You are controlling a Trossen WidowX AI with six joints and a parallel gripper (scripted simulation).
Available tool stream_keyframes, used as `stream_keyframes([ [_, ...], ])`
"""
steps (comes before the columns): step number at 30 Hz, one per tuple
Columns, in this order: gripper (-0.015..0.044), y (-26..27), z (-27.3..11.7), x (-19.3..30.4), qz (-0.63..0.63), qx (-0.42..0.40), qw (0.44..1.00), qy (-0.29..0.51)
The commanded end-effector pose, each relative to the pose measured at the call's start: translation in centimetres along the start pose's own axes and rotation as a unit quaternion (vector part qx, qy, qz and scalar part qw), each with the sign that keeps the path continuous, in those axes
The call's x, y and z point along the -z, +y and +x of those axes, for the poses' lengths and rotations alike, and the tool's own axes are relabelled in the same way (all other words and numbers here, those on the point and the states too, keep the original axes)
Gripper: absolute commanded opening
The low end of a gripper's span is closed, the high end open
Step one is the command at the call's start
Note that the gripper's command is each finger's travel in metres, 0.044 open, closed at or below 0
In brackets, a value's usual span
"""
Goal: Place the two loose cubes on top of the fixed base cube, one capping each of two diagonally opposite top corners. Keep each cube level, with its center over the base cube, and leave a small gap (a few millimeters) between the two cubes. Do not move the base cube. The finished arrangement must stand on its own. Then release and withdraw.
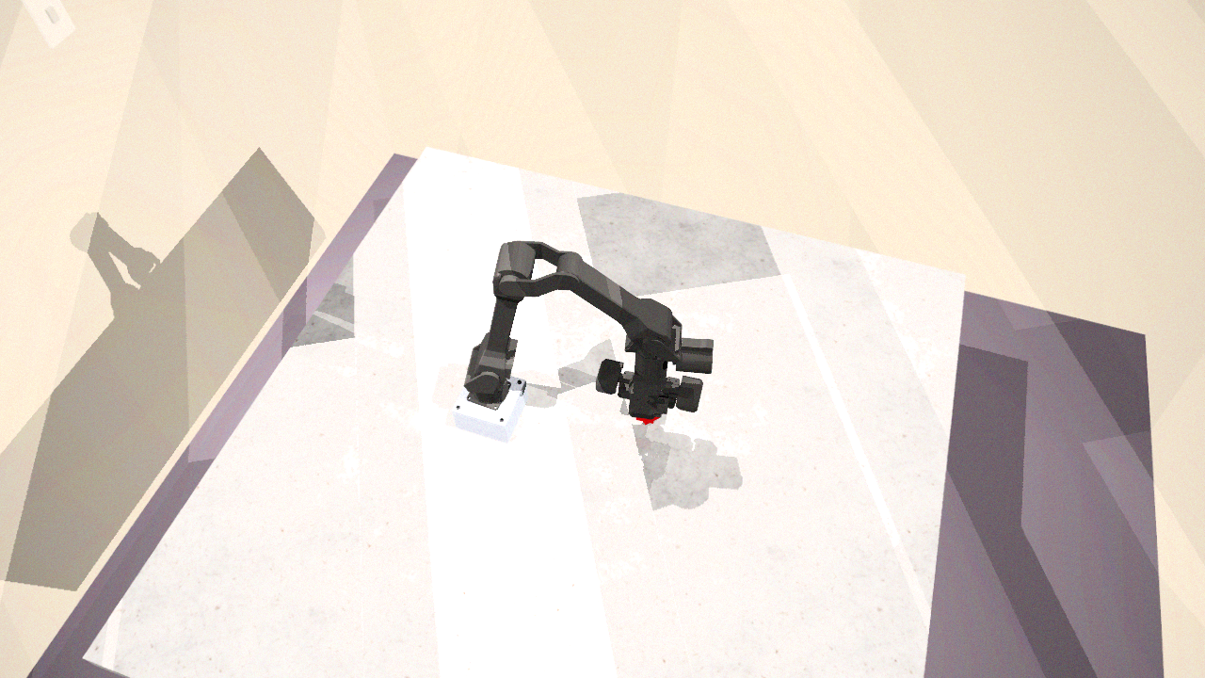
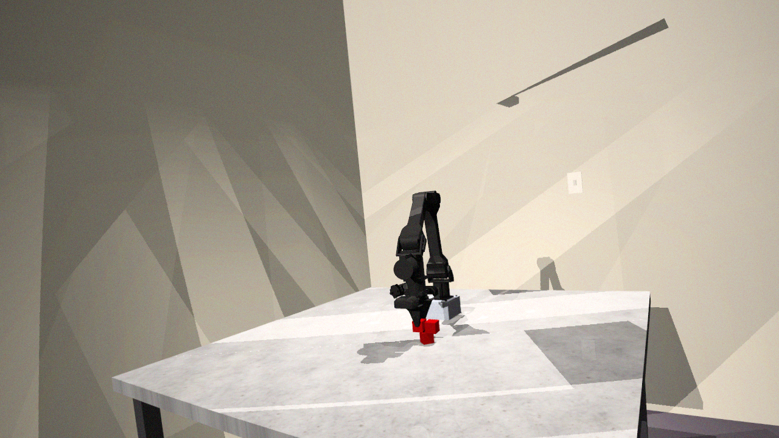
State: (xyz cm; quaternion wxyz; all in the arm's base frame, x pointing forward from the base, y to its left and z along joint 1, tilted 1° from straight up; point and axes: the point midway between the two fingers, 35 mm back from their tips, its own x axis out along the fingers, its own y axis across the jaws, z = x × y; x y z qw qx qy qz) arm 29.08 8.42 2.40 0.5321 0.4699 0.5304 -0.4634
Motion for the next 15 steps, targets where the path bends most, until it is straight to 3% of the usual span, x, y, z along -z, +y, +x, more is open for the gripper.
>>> stream_keyframes([
  [1, 0.0105, 0.0, 0.0, 0.0, 0.003, 0.000, 1.000, 0.002],
  [5, 0.0205, 0.0, 0.0, 0.0, 0.003, 0.000, 1.000, 0.002],
  [15, 0.0205, 0.0, -1.0, 0.0, 0.000, 0.000, 1.000, 0.000],
])
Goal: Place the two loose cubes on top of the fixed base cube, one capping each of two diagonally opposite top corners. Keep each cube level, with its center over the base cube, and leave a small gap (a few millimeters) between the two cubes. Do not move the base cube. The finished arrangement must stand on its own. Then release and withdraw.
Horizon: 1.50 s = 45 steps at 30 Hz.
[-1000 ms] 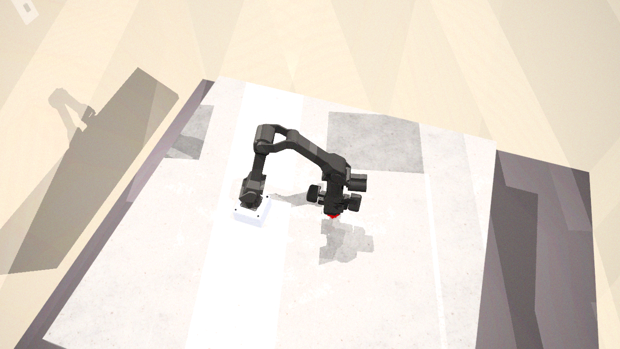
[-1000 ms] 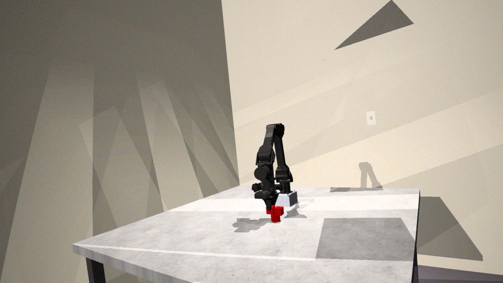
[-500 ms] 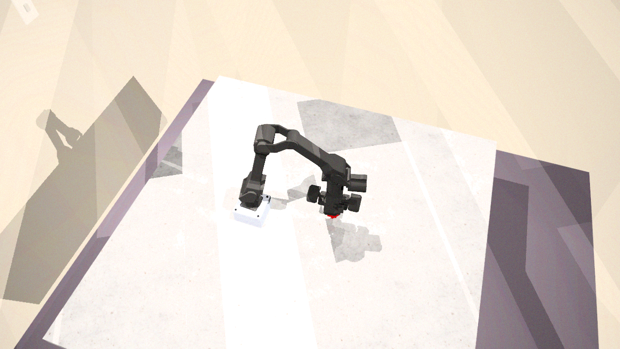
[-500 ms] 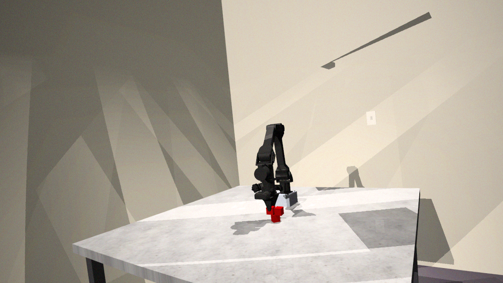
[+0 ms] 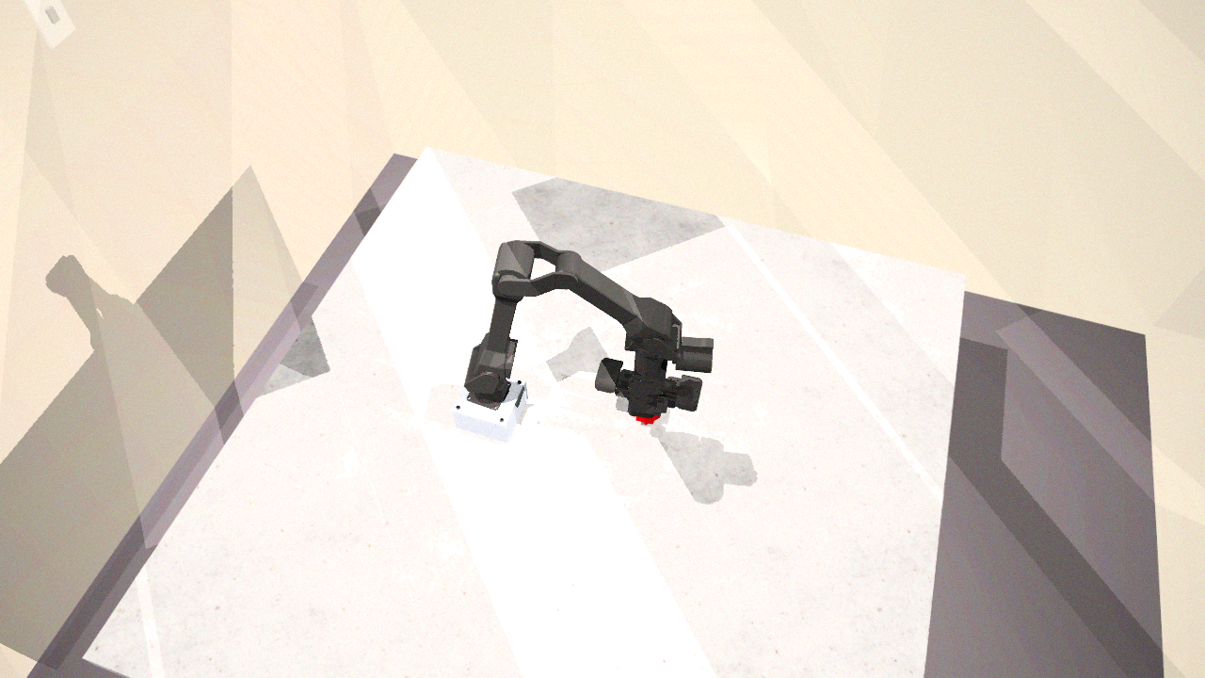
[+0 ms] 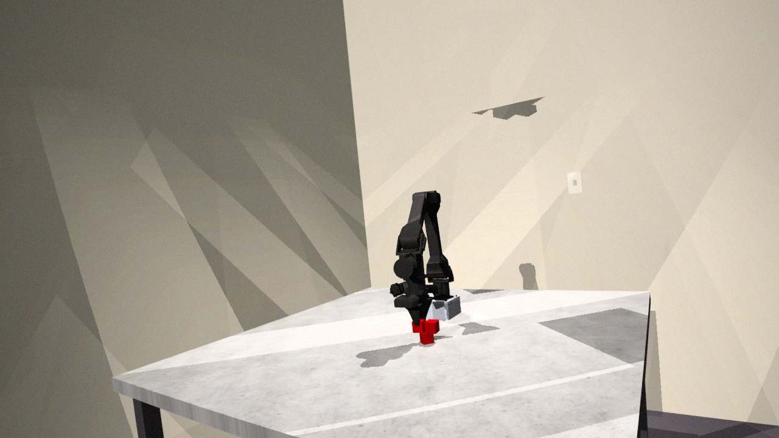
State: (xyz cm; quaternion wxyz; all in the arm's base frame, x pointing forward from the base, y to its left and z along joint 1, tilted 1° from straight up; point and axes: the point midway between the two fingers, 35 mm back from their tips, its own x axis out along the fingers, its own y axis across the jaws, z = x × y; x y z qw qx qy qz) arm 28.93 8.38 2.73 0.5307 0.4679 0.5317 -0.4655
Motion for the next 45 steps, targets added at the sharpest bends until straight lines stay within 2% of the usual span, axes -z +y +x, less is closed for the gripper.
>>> stream_keyframes([
  [1, 0.0205, 0.2, -0.8, 0.0, 0.000, -0.004, 1.000, 0.001],
  [42, 0.0205, 0.1, -6.0, 0.0, 0.000, -0.004, 1.000, 0.001],
  [45, 0.0284, 0.1, -6.4, 0.0, 0.000, -0.003, 1.000, 0.000],
])
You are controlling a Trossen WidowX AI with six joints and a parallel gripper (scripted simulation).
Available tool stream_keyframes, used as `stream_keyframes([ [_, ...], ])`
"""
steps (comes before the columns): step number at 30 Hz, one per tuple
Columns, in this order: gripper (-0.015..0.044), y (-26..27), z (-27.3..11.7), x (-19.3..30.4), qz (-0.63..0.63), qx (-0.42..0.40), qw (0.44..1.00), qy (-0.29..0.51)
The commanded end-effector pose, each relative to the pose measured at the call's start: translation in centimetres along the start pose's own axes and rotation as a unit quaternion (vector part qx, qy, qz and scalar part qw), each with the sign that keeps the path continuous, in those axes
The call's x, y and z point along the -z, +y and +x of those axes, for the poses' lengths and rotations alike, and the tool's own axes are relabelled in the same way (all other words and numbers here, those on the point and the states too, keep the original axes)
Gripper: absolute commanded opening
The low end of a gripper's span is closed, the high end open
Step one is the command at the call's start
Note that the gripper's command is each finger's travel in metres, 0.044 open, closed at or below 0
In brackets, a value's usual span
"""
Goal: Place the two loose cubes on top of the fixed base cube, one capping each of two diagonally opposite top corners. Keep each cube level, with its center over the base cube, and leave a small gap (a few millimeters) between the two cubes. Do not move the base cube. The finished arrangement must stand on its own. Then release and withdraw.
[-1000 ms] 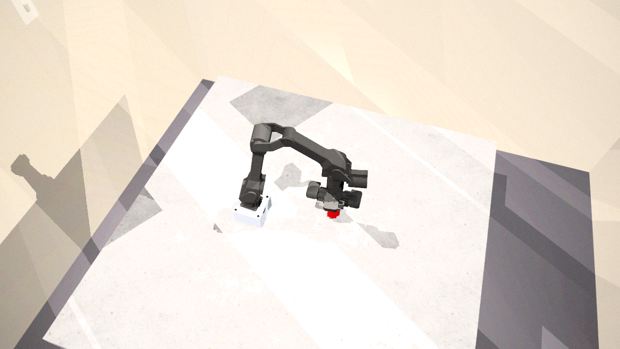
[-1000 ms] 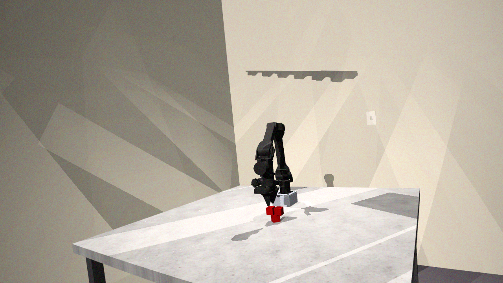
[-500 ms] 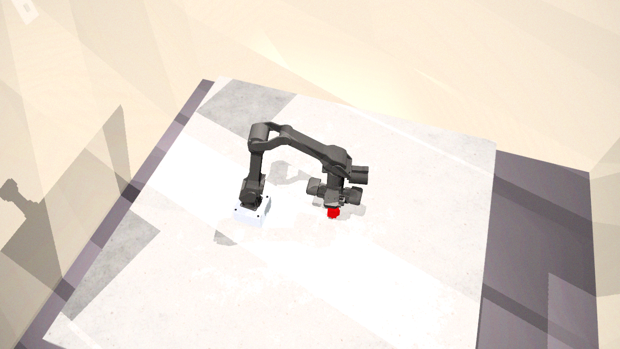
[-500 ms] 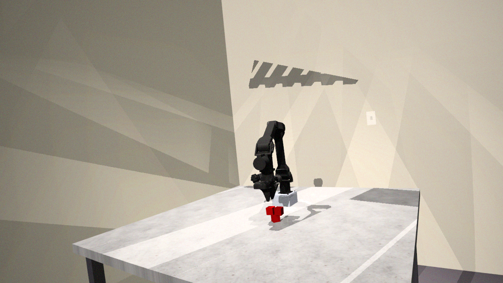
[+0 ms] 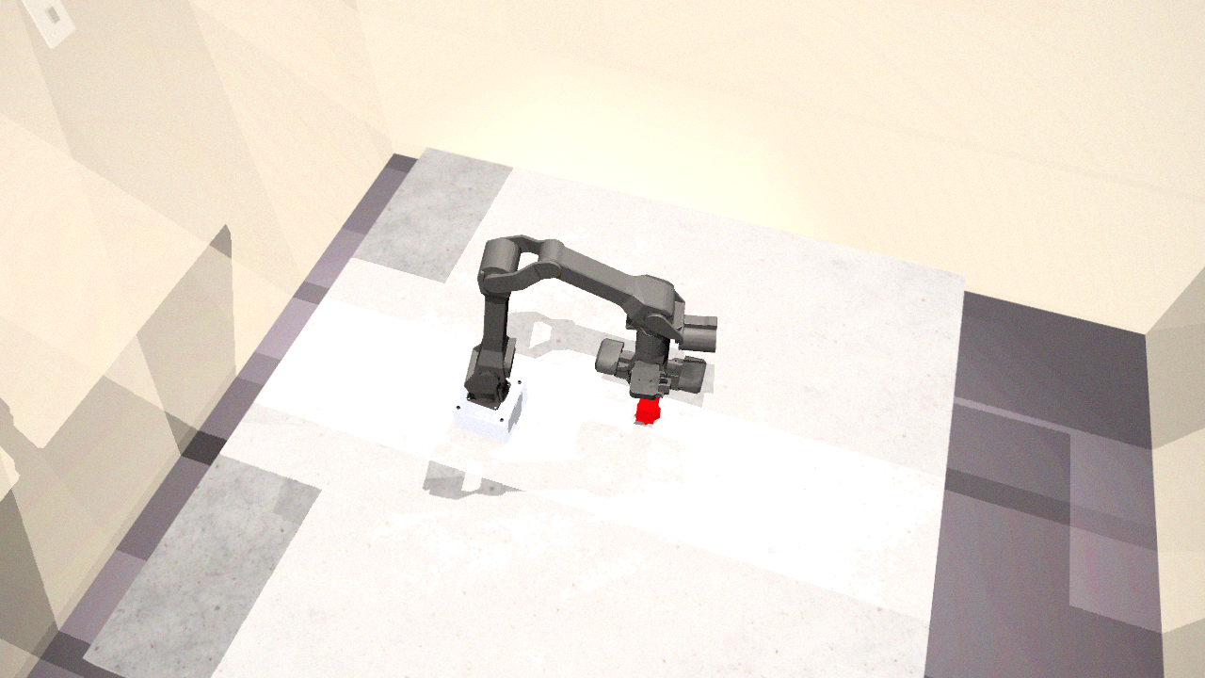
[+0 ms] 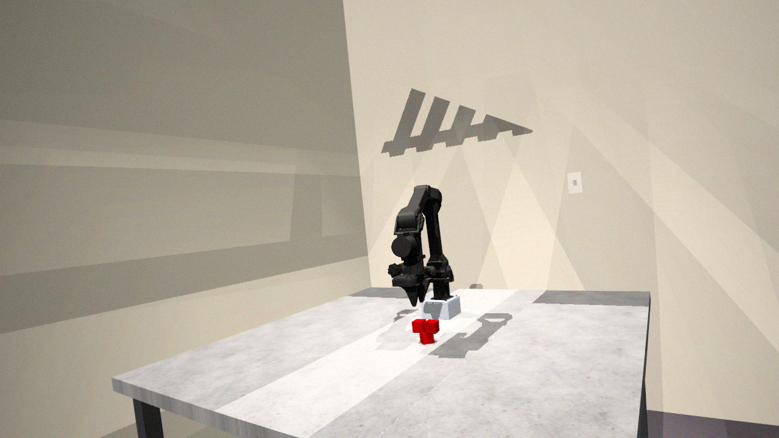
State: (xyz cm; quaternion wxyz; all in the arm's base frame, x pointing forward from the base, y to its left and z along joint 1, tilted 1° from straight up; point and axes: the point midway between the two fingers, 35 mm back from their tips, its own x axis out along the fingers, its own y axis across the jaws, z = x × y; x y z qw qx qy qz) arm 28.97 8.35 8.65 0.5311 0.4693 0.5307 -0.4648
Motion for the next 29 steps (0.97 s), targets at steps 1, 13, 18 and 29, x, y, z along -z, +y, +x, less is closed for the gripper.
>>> stream_keyframes([
  [1, 0.0310, 0.0, -0.6, 0.0, 0.000, -0.001, 1.000, 0.000],
  [13, 0.0400, -0.1, -1.0, 0.9, 0.000, 0.000, 1.000, 0.000],
  [18, 0.0400, -1.4, -1.2, 7.8, 0.000, 0.000, 1.000, 0.003],
  [29, 0.0400, -4.1, -1.4, 13.9, 0.000, 0.002, 1.000, 0.006],
])
